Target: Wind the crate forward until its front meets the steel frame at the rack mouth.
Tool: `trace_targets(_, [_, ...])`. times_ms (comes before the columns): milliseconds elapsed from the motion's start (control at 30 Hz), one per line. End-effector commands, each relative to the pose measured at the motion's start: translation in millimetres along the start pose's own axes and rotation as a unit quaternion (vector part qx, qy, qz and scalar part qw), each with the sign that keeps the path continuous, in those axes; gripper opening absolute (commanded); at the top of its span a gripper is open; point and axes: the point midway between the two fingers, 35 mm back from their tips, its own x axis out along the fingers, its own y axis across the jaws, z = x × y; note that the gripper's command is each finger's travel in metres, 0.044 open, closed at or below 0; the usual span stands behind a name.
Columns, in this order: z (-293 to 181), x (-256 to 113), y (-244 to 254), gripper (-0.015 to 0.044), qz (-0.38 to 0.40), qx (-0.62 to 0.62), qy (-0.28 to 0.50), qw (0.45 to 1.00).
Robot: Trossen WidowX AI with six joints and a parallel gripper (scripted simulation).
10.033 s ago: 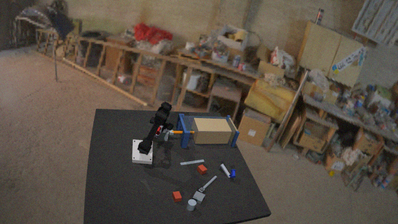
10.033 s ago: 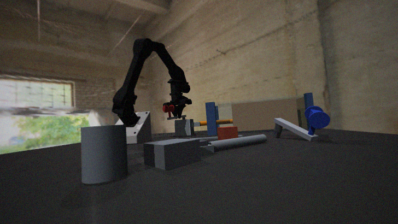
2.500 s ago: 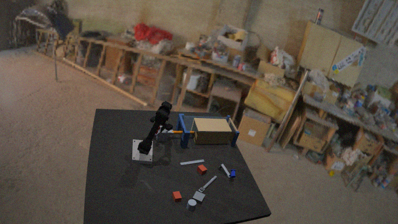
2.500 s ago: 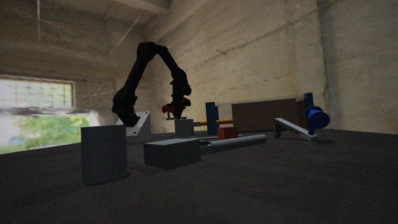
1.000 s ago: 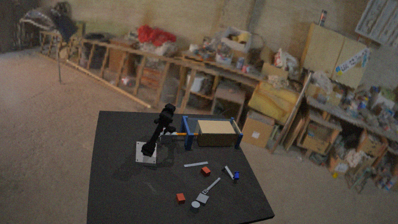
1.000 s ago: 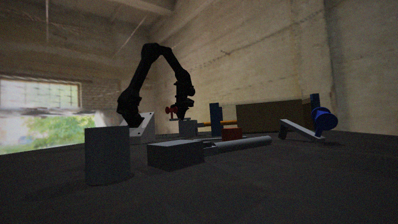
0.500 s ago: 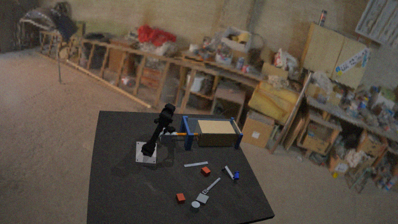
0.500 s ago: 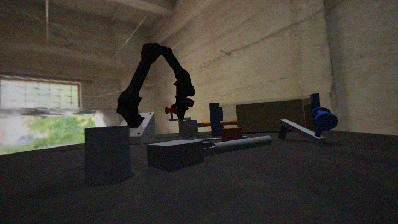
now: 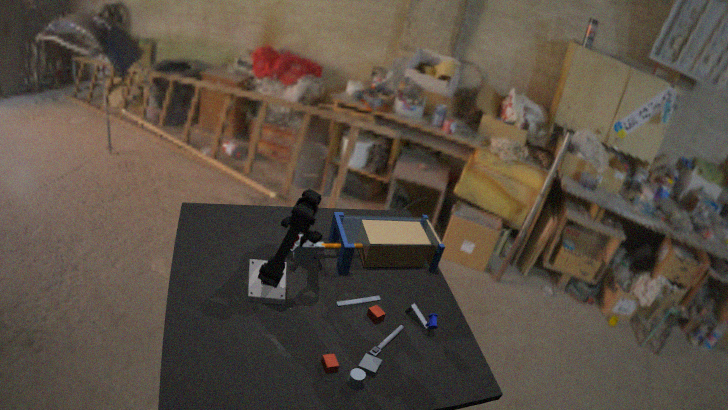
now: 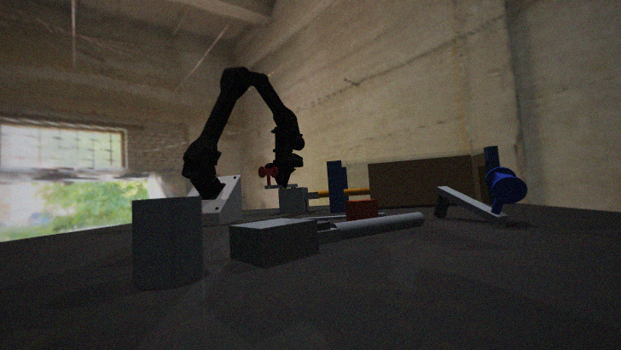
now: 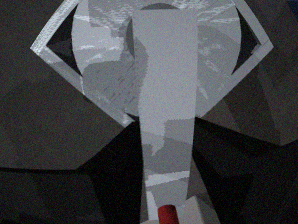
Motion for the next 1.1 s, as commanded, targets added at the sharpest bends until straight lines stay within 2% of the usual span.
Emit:
trace_targets(0, [0.6, 3.9, -1.3, 0.0000, 0.001, -0.010, 0.003, 1.000])
trace_targets(1033, [0.7, 3.9, 2.3, 0.0000, 0.004, 0.032, 0.002, 0.999])
trace_targets(1067, [0.3, -0.1, 1.1, 0.0026, 0.002, 0.028, -0.001, 1.000])
